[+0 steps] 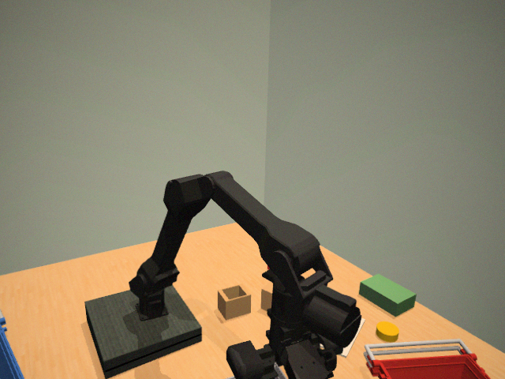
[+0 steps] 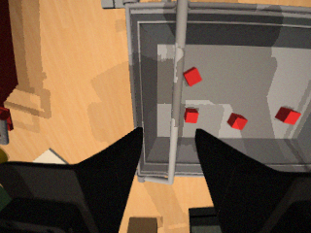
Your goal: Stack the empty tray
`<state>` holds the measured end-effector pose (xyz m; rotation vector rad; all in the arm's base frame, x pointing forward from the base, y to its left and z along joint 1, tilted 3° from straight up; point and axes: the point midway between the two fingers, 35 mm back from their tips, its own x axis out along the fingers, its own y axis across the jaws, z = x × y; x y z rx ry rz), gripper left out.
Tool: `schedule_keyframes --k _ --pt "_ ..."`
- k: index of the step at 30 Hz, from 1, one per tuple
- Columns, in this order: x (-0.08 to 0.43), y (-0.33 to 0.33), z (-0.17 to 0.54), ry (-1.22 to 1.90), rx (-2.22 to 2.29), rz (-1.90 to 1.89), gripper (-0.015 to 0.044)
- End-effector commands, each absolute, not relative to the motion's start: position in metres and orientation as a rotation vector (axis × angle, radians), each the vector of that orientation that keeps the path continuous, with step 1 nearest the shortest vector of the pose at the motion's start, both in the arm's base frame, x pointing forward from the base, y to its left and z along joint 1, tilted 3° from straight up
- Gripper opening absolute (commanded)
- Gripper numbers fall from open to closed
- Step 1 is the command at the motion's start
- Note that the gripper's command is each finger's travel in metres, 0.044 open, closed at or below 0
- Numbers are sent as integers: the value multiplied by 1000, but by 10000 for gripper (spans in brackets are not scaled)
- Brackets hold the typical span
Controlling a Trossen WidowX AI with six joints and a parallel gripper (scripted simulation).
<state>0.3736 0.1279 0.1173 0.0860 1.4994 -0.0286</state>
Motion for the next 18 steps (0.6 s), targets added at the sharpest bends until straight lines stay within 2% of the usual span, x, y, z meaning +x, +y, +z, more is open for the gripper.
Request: schedule_keyframes --k 1,6,7,11,18 --pt "376 128 138 1488 89 -25 289" --pt "367 124 194 1488 89 -25 420" --pt "371 125 168 1501 91 -33 440" --pt "375 90 168 1500 183 -103 440" --pt "368 -31 156 1455 533 -453 440"
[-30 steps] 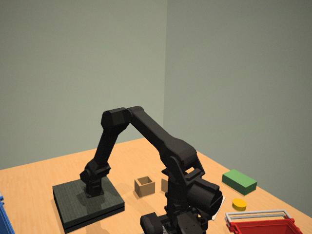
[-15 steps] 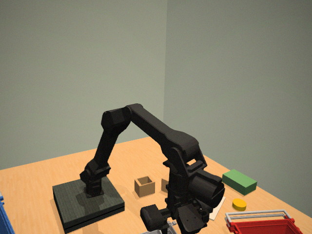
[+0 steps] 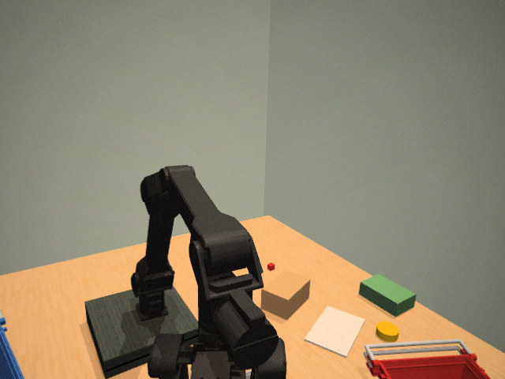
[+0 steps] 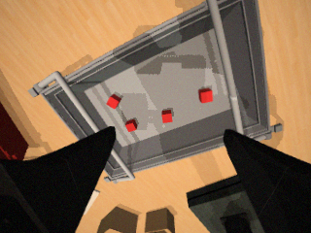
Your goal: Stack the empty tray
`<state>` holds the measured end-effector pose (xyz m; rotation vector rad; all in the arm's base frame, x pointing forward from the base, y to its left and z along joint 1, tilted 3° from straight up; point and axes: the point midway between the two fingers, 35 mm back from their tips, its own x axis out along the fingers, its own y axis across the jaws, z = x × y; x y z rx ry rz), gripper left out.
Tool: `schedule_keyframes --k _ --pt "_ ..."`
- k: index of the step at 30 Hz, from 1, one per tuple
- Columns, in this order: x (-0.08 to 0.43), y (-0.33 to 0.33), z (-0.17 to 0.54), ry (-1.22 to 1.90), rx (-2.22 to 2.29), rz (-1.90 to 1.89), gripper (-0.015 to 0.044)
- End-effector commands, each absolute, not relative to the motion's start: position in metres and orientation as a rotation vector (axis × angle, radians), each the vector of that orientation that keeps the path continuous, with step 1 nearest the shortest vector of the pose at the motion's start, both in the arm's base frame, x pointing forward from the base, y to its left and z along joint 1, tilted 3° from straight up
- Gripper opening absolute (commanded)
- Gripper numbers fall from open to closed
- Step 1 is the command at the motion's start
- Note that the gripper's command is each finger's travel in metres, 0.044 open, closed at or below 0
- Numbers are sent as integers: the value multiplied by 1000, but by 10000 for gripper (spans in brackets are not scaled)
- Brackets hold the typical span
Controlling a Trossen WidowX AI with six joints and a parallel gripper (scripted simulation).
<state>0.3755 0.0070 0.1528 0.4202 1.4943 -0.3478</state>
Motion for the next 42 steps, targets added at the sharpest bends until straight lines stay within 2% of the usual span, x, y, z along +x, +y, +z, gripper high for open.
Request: schedule_keyframes --k 1,9,17,23,29,42 --pt "363 -49 154 1444 581 -509 440" --pt "310 -157 138 1321 942 -899 440" --pt "211 -245 116 1033 1437 -1377 440" --pt "124 -278 100 717 1788 -1710 440" --pt "39 -282 83 316 2100 -1998 440" --pt "32 -284 55 264 2133 -2028 440"
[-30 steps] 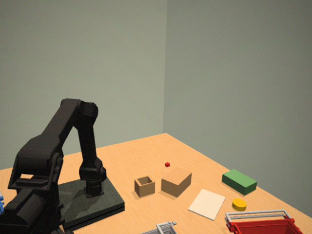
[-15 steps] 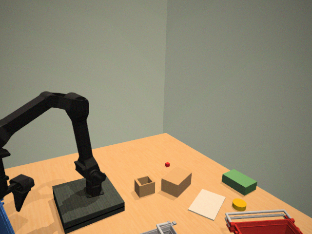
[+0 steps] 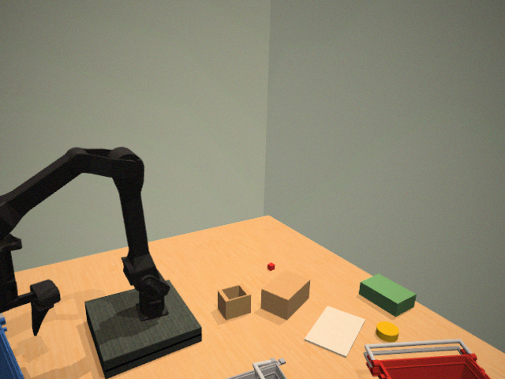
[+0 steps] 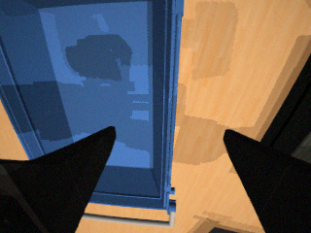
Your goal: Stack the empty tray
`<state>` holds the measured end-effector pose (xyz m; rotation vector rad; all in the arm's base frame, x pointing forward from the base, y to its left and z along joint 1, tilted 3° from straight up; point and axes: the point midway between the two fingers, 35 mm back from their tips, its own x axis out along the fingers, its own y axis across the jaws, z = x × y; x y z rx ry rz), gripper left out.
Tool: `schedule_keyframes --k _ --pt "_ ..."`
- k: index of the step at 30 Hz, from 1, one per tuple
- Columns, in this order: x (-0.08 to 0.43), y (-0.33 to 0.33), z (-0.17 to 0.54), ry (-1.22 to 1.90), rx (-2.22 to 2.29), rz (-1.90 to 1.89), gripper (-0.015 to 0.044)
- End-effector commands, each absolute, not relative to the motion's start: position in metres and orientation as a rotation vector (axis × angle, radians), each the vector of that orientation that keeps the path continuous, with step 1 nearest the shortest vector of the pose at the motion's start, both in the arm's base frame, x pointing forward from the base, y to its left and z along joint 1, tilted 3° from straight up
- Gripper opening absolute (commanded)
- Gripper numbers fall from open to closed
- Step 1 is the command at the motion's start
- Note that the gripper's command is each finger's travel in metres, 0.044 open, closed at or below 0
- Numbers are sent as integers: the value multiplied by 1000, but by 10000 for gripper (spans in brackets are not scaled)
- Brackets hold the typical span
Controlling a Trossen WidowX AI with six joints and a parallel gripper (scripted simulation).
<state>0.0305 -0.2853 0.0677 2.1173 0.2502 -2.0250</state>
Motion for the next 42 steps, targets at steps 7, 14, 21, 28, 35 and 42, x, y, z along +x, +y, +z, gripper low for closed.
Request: schedule_keyframes --k 7,14,21,28,35,42 --pt "35 -283 20 264 2133 -2027 440" --pt "36 -280 -2 264 2133 -2028 440" --pt "36 -280 -2 264 2133 -2028 381" --pt "36 -280 -2 264 2133 -2028 279" --pt "36 -280 -2 264 2133 -2028 216" --pt "36 -280 -2 264 2133 -2028 169"
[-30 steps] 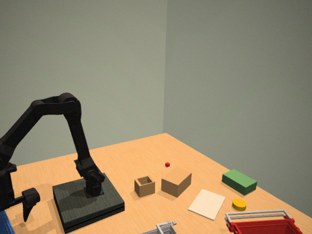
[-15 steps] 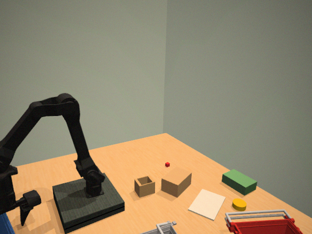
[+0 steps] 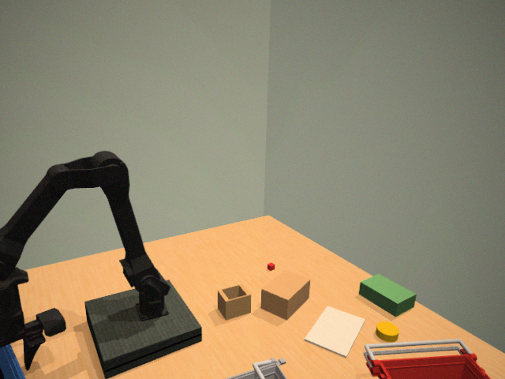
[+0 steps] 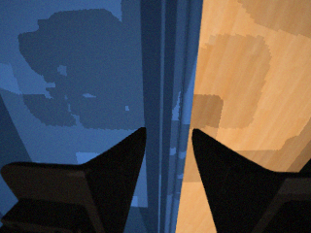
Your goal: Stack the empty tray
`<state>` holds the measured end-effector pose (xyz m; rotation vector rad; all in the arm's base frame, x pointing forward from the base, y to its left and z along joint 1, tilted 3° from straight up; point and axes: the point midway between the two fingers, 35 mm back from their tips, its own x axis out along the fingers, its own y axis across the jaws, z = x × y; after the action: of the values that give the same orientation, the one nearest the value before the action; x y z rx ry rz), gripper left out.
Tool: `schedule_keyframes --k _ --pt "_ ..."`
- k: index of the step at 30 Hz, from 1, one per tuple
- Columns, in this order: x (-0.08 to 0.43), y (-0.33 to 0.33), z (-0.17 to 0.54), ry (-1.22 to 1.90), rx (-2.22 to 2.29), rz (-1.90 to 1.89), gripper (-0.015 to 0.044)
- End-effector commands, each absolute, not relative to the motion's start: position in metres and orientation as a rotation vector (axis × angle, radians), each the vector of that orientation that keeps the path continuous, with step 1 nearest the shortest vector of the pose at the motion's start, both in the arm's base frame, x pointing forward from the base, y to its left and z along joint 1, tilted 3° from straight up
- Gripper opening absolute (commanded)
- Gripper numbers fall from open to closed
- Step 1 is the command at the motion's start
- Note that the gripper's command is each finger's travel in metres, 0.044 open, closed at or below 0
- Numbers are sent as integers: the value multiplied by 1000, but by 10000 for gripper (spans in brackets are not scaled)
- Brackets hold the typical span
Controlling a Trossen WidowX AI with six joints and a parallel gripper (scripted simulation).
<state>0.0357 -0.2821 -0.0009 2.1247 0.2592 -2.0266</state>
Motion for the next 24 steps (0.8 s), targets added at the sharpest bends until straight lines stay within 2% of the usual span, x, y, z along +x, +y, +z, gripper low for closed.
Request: schedule_keyframes --k 1,24 --pt "36 -280 -2 264 2133 -2028 163" --pt "36 -282 8 264 2133 -2027 9"
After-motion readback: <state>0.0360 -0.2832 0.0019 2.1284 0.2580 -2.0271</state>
